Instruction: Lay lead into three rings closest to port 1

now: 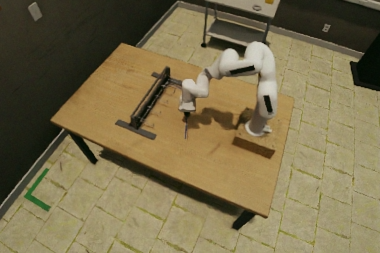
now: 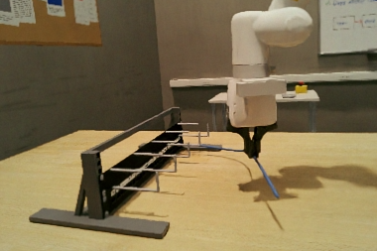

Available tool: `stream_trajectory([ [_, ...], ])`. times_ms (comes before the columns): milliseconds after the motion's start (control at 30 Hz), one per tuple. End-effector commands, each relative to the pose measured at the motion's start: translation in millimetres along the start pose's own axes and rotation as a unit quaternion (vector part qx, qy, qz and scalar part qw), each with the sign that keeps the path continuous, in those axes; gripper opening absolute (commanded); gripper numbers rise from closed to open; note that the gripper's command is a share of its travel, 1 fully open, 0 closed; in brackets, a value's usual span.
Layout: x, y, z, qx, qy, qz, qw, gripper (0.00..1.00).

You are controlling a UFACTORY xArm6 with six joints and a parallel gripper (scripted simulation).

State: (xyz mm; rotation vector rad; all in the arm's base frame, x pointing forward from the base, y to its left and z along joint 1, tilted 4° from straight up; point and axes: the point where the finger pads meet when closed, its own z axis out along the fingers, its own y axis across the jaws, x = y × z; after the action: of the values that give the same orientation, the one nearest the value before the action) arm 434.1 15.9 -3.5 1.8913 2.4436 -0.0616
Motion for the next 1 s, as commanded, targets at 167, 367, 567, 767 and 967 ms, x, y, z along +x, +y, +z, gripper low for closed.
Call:
stream_trajectory([
  [167,7.4,71.9,-26.5,0.008,-0.002,0.065,0.998,0.00],
  [367,12.7,109.7,-41.8,0.007,-0.002,0.099,0.995,0.00],
  [567,17.5,144.6,-56.0,0.007,-0.002,0.131,0.991,0.00],
  [767,22.5,180.0,-70.4,0.007,-0.002,0.163,0.987,0.00],
  [967,26.5,204.7,-80.9,0.007,-0.002,0.186,0.983,0.00],
])
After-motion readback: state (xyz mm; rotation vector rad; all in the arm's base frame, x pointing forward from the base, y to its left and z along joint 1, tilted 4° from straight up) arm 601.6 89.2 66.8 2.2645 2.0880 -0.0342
